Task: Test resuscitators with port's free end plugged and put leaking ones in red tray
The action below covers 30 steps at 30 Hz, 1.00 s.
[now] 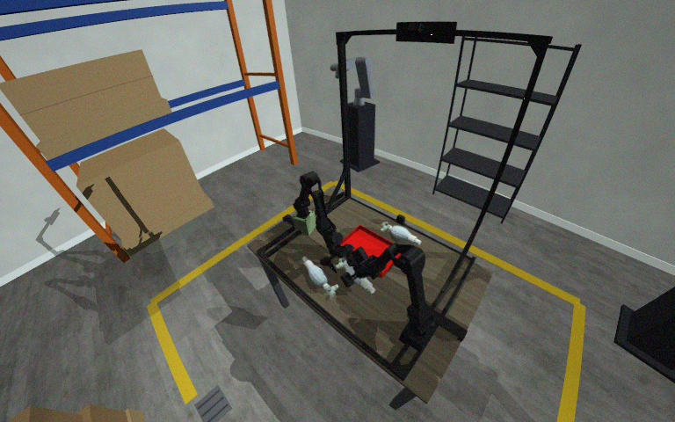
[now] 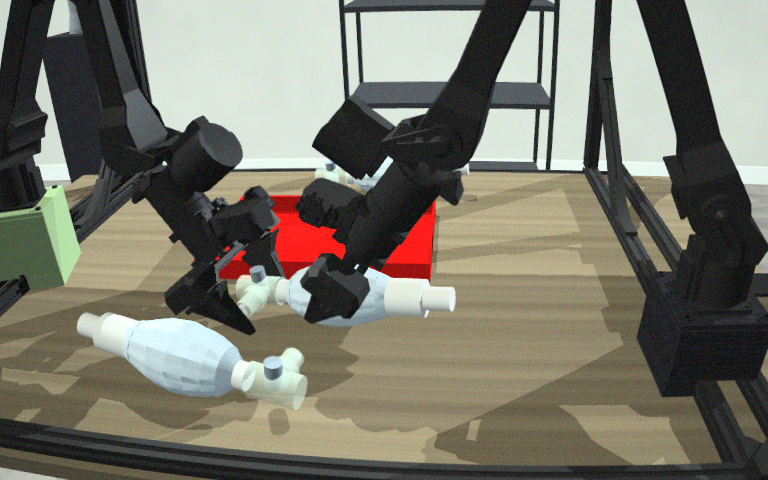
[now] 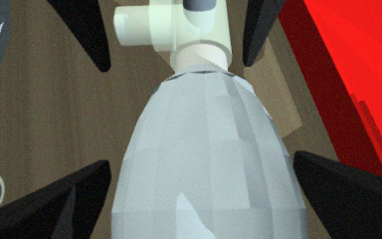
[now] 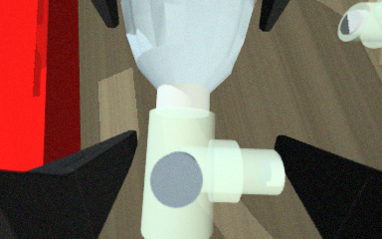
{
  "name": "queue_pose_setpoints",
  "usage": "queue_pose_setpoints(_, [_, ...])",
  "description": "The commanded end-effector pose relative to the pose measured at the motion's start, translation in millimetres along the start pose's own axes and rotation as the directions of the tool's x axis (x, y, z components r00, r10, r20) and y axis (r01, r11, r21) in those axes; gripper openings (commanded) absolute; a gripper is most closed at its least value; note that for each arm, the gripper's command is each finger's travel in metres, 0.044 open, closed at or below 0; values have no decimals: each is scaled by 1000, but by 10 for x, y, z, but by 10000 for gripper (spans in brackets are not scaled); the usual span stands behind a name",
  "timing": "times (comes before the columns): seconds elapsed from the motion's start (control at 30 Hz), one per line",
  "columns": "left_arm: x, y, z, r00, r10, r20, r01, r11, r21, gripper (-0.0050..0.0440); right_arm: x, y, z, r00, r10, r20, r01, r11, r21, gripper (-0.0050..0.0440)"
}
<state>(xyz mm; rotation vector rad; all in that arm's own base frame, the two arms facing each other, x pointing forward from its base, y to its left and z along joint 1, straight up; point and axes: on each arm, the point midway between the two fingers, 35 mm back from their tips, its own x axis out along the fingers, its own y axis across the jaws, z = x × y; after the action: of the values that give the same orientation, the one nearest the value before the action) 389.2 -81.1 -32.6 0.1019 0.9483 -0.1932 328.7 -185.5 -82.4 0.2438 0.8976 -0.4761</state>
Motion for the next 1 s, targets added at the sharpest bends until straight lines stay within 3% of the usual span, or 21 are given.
queue_pose_setpoints(0.0, [-2,-2,6,1000,-1,2,1,1000,3,440,-4,1,14,1000,0,4,0,1000,-1,440])
queue_pose_setpoints(0.3, [-2,-2,6,1000,-1,2,1,1000,3,440,-4,1,14,1000,0,4,0,1000,-1,440])
queue_pose_setpoints(0.33, [-2,-5,8,1000,-2,2,2,1000,3,440,-557,8,430,1000,1,2,-1,1000,-2,440])
queue_pose_setpoints(0.43, [-2,-5,8,1000,-2,2,2,1000,3,440,-717,10,552,1000,1,2,-1,1000,-2,440])
queue_pose_setpoints(0.87, [-2,-5,8,1000,-2,2,2,1000,3,440,-717,10,552,1000,1,2,-1,1000,-2,440])
queue_pose_setpoints(0.97, [-3,-5,10,1000,-2,2,2,1000,3,440,-980,14,834,994,1,109,-1,1000,-2,440])
